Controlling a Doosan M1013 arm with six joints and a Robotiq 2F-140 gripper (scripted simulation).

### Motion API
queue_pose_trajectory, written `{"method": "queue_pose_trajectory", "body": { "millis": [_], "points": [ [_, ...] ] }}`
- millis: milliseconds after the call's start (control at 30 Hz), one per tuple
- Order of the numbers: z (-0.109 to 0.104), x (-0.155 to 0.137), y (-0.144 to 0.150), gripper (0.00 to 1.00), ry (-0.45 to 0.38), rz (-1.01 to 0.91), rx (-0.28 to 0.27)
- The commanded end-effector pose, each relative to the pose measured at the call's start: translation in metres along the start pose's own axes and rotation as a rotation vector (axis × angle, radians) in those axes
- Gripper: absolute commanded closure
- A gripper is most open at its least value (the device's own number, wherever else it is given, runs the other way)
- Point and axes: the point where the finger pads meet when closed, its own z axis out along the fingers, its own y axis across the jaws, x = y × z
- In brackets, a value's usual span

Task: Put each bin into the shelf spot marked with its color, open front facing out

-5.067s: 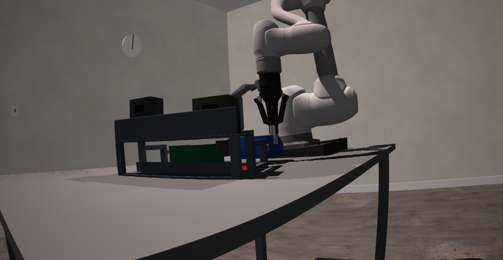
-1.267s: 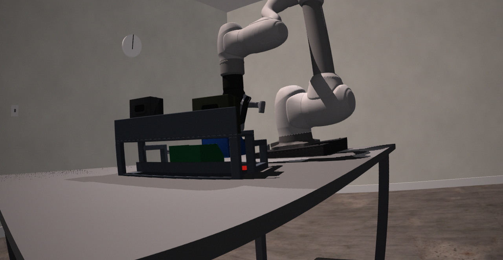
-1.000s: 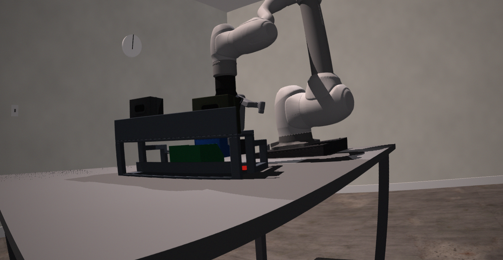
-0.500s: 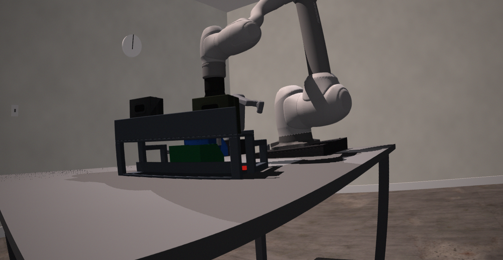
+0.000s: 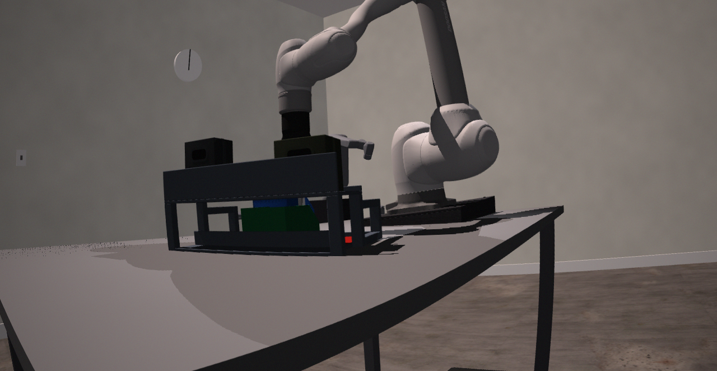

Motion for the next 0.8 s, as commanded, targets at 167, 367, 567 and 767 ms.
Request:
{"method": "queue_pose_trajectory", "body": {
  "millis": [167, 367, 567, 767],
  "points": [
    [0.0000, 0.0004, 0.0062, 0.90, 0.000, -0.004, 0.000],
    [0.0001, 0.0006, 0.0099, 0.90, 0.000, -0.006, 0.000],
    [0.0001, 0.0006, 0.0110, 0.90, 0.000, -0.007, 0.000],
    [0.0001, 0.0006, 0.0111, 0.90, 0.000, -0.007, 0.000]
  ]
}}
